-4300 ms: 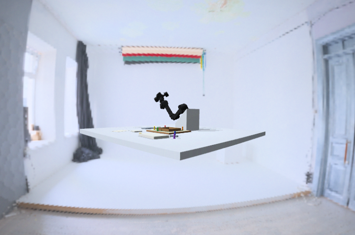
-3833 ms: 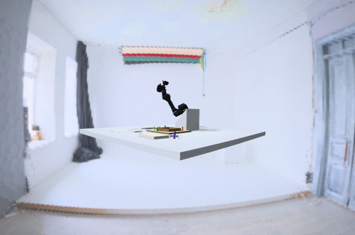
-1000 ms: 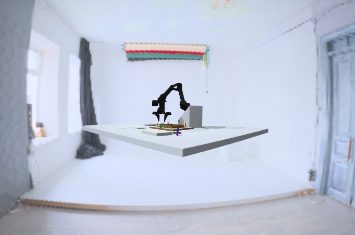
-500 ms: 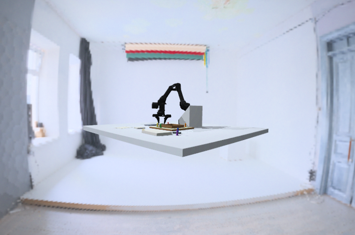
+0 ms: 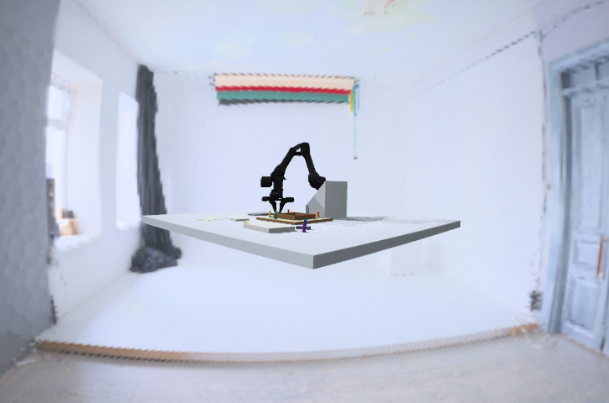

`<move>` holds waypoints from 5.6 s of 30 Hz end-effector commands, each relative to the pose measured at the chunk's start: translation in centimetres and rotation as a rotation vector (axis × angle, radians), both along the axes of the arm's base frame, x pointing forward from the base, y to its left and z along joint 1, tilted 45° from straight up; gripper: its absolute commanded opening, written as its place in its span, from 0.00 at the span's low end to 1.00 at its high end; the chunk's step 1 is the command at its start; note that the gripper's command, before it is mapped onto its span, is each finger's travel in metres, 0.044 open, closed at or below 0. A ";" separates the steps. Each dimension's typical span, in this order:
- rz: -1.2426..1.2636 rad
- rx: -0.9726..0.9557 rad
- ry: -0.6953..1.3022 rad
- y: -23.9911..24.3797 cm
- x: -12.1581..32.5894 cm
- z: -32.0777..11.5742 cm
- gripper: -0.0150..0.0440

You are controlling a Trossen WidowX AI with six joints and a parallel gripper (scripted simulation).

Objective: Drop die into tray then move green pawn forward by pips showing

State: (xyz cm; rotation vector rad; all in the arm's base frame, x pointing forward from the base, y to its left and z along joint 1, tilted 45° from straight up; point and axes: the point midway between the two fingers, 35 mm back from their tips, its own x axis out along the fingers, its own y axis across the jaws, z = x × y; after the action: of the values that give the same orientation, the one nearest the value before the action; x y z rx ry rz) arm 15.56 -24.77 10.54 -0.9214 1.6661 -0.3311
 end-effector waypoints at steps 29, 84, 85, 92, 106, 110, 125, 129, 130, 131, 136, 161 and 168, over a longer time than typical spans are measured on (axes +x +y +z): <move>0.004 0.012 0.003 9.5 0.8 7.5 0.25; 0.762 0.068 0.763 21.6 11.6 -10.9 0.25; 0.770 0.067 0.772 21.7 11.6 -11.1 0.25; 0.781 0.155 0.764 21.5 11.3 -11.5 0.25; 0.905 0.585 0.587 21.1 10.5 -12.5 0.25; 0.961 0.678 0.504 21.1 10.5 -12.6 0.25; 1.067 0.788 0.343 21.0 11.7 -8.3 0.25; 1.067 0.788 0.343 21.0 11.5 -8.4 0.25; 1.067 0.788 0.343 21.0 11.4 -8.5 0.25; 1.067 0.788 0.343 21.0 11.4 -8.5 0.25; 1.063 0.782 0.340 21.0 11.6 -8.6 0.25; 0.888 0.543 0.603 23.1 11.0 -8.8 1.00; 0.772 0.067 0.775 22.9 11.7 -10.1 1.00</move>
State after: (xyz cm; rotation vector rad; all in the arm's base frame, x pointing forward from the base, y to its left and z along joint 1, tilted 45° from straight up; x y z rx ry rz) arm 26.60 -1.99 0.48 -1.5244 1.7481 0.8375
